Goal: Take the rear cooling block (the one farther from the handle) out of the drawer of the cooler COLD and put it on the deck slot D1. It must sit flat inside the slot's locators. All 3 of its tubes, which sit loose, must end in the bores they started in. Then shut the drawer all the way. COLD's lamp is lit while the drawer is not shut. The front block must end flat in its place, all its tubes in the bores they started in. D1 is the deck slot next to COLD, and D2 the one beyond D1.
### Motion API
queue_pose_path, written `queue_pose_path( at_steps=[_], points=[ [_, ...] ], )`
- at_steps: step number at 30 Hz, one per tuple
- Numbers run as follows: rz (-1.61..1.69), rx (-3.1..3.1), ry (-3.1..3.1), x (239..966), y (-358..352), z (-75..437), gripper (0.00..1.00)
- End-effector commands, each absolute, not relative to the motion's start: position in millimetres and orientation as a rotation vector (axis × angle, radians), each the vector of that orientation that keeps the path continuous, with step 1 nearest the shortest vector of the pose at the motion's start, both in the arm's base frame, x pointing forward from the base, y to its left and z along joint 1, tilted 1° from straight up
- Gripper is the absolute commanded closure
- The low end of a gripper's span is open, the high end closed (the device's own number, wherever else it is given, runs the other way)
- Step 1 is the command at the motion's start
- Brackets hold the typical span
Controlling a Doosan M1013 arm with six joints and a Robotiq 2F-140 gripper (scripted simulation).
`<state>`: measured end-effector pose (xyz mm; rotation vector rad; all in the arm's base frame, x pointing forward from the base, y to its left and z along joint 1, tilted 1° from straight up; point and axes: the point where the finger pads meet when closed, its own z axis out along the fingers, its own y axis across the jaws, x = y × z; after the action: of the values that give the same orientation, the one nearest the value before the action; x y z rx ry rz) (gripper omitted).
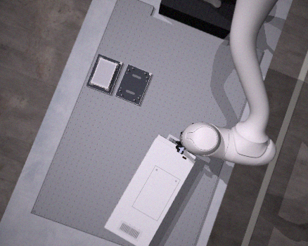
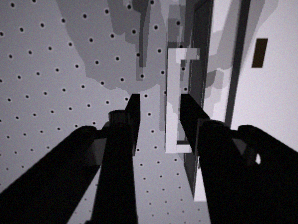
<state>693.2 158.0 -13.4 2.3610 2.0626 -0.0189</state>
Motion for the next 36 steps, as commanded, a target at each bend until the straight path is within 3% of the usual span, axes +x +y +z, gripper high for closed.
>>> queue_pose_path(
  at_steps=[1,36],
  points=[
    [-0.022,2.362,2.062,691.4,157.6,-21.7,0.66],
    [-0.018,2.361,2.062,693.2,158.0,-22.8,0.66]
  ],
)
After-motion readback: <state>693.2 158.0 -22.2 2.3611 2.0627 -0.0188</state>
